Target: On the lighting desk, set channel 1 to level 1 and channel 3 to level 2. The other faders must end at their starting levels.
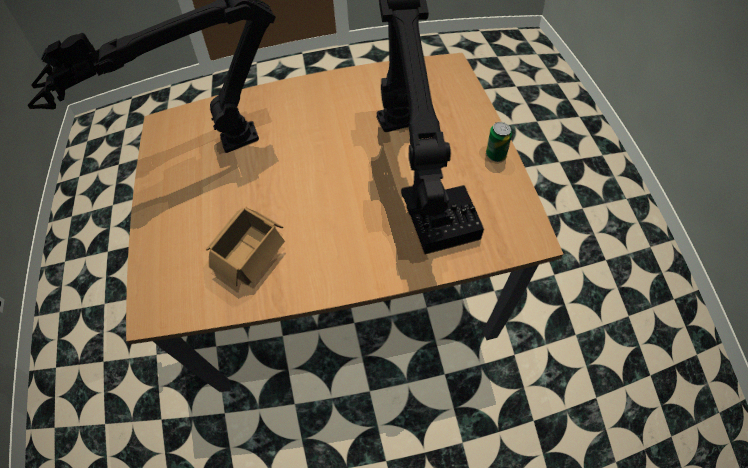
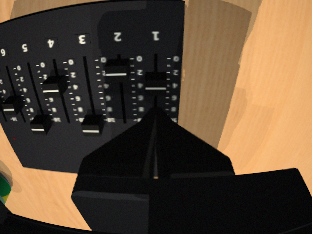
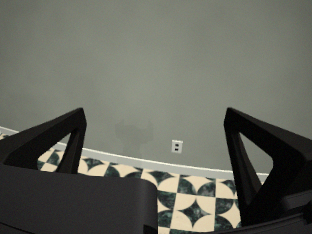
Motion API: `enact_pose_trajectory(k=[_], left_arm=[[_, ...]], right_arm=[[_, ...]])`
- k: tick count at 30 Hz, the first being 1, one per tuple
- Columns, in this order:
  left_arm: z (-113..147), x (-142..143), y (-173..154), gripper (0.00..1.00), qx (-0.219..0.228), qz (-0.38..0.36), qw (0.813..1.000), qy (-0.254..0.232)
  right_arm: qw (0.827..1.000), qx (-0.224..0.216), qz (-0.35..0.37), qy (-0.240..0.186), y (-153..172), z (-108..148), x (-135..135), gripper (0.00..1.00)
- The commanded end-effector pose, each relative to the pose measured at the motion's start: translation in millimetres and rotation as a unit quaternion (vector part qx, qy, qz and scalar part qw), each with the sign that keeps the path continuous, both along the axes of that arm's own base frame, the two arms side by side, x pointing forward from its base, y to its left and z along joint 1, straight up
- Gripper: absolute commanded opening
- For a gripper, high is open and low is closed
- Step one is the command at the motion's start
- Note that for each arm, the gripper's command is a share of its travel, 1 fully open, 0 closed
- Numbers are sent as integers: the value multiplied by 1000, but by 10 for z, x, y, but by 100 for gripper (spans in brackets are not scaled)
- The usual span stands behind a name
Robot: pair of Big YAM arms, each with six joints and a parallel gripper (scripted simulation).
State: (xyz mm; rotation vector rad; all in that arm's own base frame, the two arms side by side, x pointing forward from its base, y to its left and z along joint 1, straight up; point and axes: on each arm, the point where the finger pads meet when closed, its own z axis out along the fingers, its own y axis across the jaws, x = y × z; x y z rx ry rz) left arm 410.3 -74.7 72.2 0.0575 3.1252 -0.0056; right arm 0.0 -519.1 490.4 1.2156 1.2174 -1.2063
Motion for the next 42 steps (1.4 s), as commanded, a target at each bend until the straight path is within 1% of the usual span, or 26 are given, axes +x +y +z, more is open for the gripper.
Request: enact_pose_trajectory(k=[1, 42], left_arm=[[-106, 3, -49, 0, 3, -3, 1000, 9], [-161, -6, -47, 0, 3, -3, 1000, 10]], right_arm=[[1000, -30, -2, -4, 5, 244, -29, 100], [1000, -30, -1, -4, 5, 244, -29, 100]])
